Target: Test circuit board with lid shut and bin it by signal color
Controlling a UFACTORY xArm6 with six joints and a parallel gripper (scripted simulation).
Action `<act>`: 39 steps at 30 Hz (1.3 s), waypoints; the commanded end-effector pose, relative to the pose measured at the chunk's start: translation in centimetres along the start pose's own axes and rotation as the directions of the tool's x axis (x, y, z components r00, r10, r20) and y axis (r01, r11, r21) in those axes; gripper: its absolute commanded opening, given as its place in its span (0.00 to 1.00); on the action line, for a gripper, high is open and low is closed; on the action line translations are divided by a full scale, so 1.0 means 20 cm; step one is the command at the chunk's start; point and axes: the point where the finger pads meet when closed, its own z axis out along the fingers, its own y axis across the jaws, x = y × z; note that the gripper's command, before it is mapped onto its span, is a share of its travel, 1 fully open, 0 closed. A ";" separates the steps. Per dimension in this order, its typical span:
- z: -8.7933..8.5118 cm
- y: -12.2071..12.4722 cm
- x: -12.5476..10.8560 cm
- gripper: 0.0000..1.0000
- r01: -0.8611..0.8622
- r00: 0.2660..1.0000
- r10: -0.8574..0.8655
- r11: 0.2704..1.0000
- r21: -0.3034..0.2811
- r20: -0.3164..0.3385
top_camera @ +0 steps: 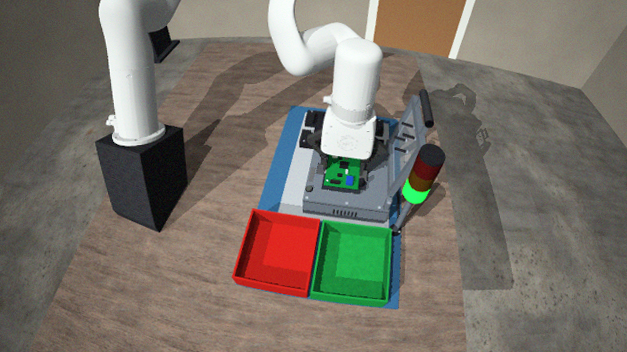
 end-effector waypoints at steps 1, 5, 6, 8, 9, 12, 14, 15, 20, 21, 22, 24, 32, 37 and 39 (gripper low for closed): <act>-0.01 0.01 0.00 0.79 0.000 1.000 0.000 1.000 -0.003 0.000; -0.01 0.01 0.00 0.79 0.000 1.000 0.000 1.000 -0.003 0.000; -0.01 0.01 0.00 0.79 0.000 1.000 0.000 1.000 -0.003 0.000; -0.02 0.01 0.00 0.79 0.000 1.000 0.000 1.000 -0.003 0.000; -0.02 0.01 0.00 0.79 0.000 1.000 0.000 1.000 -0.003 0.000; -0.02 0.01 0.00 0.79 0.000 1.000 0.000 1.000 -0.003 0.000; -0.02 0.01 0.00 0.79 0.000 1.000 0.000 1.000 -0.003 0.000; -0.02 0.01 0.00 0.79 0.000 1.000 0.000 1.000 -0.003 0.000; -0.03 0.01 0.00 0.79 0.000 1.000 0.000 1.000 -0.003 0.000; -0.03 0.01 0.00 0.79 0.000 1.000 0.000 1.000 -0.003 0.000; -0.03 0.01 0.00 0.79 0.000 1.000 0.000 1.000 -0.003 0.000; -0.03 0.01 0.00 0.79 0.000 1.000 0.000 1.000 -0.003 0.000; -0.04 0.01 0.00 0.79 0.000 1.000 0.000 1.000 -0.003 0.000; -0.05 0.01 0.00 0.79 0.000 1.000 0.000 1.000 -0.003 0.000; -0.05 0.01 0.00 0.79 0.000 1.000 0.000 1.000 -0.003 0.000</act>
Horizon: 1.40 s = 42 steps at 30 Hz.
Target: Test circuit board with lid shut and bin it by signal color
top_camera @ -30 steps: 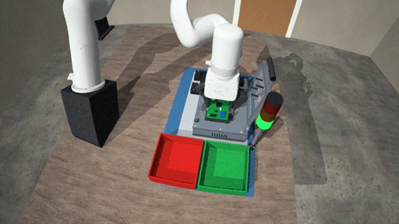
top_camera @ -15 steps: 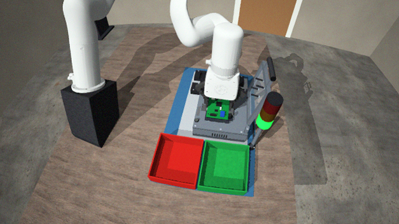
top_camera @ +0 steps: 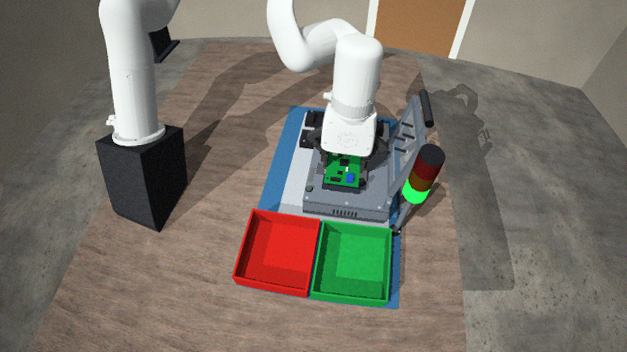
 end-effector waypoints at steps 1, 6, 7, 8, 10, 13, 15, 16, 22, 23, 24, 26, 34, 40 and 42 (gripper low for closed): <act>-0.01 0.01 0.00 0.79 0.001 1.000 -0.001 1.000 -0.004 0.000; -0.02 0.01 0.00 0.79 0.001 1.000 -0.001 1.000 -0.004 0.000; -0.02 0.01 0.00 0.79 0.001 1.000 -0.001 1.000 -0.004 0.000; -0.02 0.01 0.00 0.79 0.001 1.000 -0.001 1.000 -0.004 0.000; -0.02 0.01 0.00 0.79 0.001 1.000 -0.001 1.000 -0.004 0.000; -0.02 0.01 0.00 0.79 0.001 1.000 -0.001 1.000 -0.004 0.000; -0.03 0.01 0.00 0.79 0.001 1.000 -0.001 1.000 -0.004 0.000; -0.03 0.01 0.00 0.79 0.001 1.000 -0.001 1.000 -0.004 0.000; -0.03 0.01 0.00 0.79 0.001 1.000 -0.001 1.000 -0.004 0.000; -0.04 0.01 0.00 0.79 0.001 1.000 -0.001 1.000 -0.004 0.000; -0.04 0.01 0.00 0.79 0.001 1.000 -0.001 1.000 -0.004 0.000; -0.04 0.01 0.00 0.79 0.001 1.000 -0.001 1.000 -0.004 0.000; -0.05 0.01 0.00 0.79 0.001 1.000 -0.001 1.000 -0.004 0.000; -0.05 0.01 0.00 0.79 0.001 1.000 -0.001 1.000 -0.004 0.000; -0.06 0.01 0.00 0.79 0.001 1.000 -0.001 1.000 -0.004 0.000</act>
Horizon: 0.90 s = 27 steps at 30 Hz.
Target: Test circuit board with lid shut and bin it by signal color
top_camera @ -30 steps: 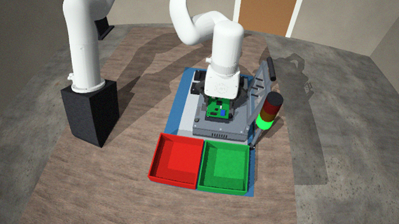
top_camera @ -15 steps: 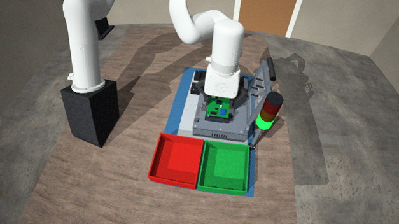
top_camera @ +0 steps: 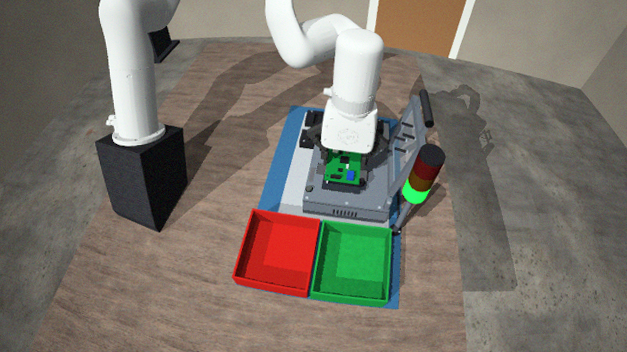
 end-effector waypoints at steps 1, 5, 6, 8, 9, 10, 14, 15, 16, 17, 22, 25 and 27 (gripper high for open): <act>-0.02 0.01 0.00 0.79 0.001 1.000 -0.001 1.000 -0.004 0.000; -0.04 0.01 0.00 0.79 0.001 1.000 -0.001 1.000 -0.004 0.000; -0.05 0.01 0.00 0.79 0.001 1.000 -0.001 1.000 -0.004 0.000; -0.08 0.01 0.00 0.79 0.001 1.000 -0.001 1.000 -0.004 0.000; -0.10 0.01 0.00 0.79 0.001 1.000 -0.001 1.000 -0.004 0.000; -0.12 0.01 0.00 0.79 0.001 1.000 -0.001 1.000 -0.004 0.000; -0.19 0.01 0.00 0.79 0.001 1.000 -0.001 1.000 -0.004 0.000; -0.22 0.01 0.00 0.79 0.001 1.000 -0.001 1.000 -0.004 0.000; -0.24 0.01 0.00 0.79 0.001 1.000 -0.001 1.000 -0.004 0.000; -0.26 0.01 0.00 0.79 0.001 1.000 -0.001 1.000 -0.004 0.000; -0.31 0.01 0.00 0.79 0.001 1.000 -0.001 1.000 -0.004 0.000; -0.36 0.01 0.00 0.79 0.001 1.000 -0.001 1.000 -0.004 0.000; -0.38 0.01 0.00 0.79 0.001 1.000 -0.001 1.000 -0.004 0.000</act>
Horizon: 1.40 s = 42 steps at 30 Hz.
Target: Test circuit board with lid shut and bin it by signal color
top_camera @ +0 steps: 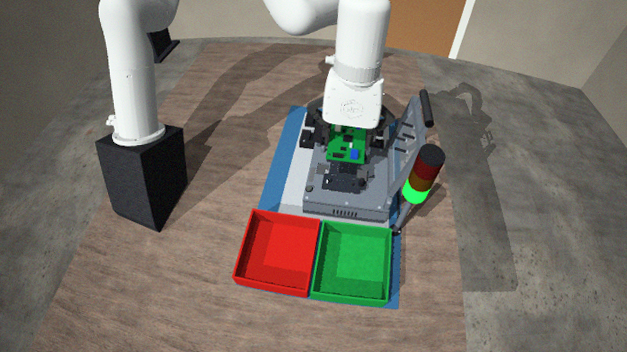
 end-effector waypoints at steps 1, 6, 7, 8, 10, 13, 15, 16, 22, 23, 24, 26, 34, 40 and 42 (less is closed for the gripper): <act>-0.06 0.01 0.00 0.79 0.001 1.000 -0.001 1.000 -0.004 0.000; -0.08 0.01 0.00 0.79 0.001 1.000 -0.001 1.000 -0.004 0.000; -0.08 0.01 0.00 0.79 0.001 1.000 -0.001 1.000 -0.004 0.000; -0.08 0.01 0.00 0.79 0.001 1.000 -0.001 1.000 -0.004 0.000; -0.08 0.01 0.00 0.79 0.001 1.000 -0.001 1.000 -0.004 0.000; -0.08 0.01 0.00 0.79 0.001 1.000 -0.001 1.000 -0.004 0.000; -0.08 0.01 0.00 0.79 0.001 1.000 -0.001 1.000 -0.004 0.000; -0.08 0.01 0.00 0.79 0.001 1.000 -0.001 1.000 -0.004 0.000; -0.07 0.01 -0.03 0.79 0.001 1.000 -0.001 1.000 -0.004 0.000; -0.07 0.02 -0.04 0.79 0.001 1.000 -0.001 1.000 -0.004 0.000; -0.06 0.02 -0.05 0.79 0.001 1.000 -0.001 1.000 -0.004 0.000; -0.06 0.02 -0.07 0.79 0.001 1.000 -0.001 1.000 -0.004 0.000; -0.01 0.06 -0.22 0.79 0.001 1.000 -0.001 1.000 -0.004 0.000; 0.05 0.10 -0.42 0.79 0.001 1.000 -0.001 1.000 -0.004 0.000; 0.07 0.12 -0.49 0.79 0.001 1.000 -0.001 1.000 -0.004 0.000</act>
